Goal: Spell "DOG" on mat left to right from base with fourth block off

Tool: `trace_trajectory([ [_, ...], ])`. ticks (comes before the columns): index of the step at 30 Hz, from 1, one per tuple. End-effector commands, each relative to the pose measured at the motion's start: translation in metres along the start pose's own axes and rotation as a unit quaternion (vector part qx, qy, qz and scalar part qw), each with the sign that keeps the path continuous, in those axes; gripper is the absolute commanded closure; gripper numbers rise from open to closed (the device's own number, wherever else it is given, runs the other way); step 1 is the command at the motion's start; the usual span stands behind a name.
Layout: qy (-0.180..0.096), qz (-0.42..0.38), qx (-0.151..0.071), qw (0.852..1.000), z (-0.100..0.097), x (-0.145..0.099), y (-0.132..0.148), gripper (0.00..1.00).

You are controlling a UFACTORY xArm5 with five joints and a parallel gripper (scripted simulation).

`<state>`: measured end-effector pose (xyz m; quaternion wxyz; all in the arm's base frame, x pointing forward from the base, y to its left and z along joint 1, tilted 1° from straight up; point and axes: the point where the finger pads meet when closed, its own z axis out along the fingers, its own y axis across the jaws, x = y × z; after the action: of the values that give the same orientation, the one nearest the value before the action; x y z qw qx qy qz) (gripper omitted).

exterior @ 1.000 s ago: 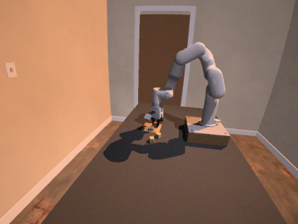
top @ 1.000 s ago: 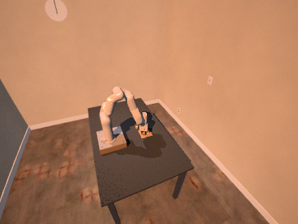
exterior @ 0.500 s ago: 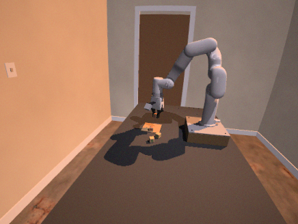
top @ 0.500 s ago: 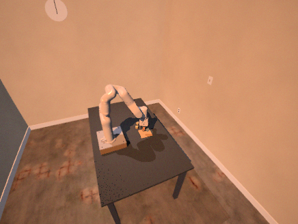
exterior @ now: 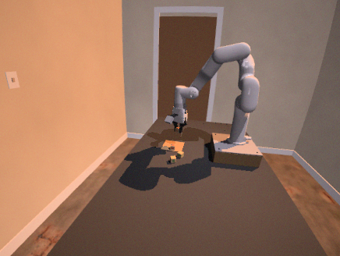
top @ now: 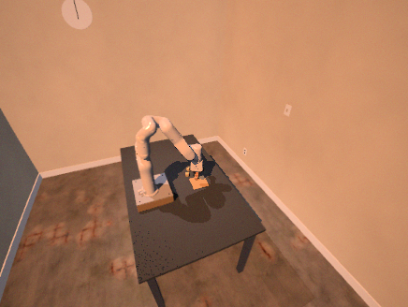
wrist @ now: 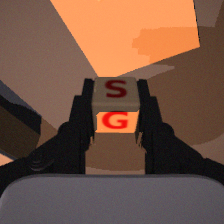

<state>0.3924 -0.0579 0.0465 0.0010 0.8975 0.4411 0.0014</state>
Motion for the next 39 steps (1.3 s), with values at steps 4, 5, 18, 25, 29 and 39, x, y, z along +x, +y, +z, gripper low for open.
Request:
trace_trajectory([
  [4, 0.001, 0.091, -0.002, 0.996, -0.002, -0.001, 0.008, 0.73],
  [5, 0.001, 0.103, -0.002, 0.995, -0.002, -0.002, 0.009, 0.73],
  [18, 0.002, 0.275, -0.002, 0.962, -0.002, -0.006, 0.023, 0.73],
  [25, 0.002, 0.368, -0.002, 0.93, -0.003, -0.009, 0.03, 0.73],
  [29, 0.002, 0.409, -0.002, 0.913, -0.003, -0.01, 0.033, 0.73],
  [39, 0.002, 0.487, -0.002, 0.873, -0.003, -0.013, 0.04, 0.73],
])
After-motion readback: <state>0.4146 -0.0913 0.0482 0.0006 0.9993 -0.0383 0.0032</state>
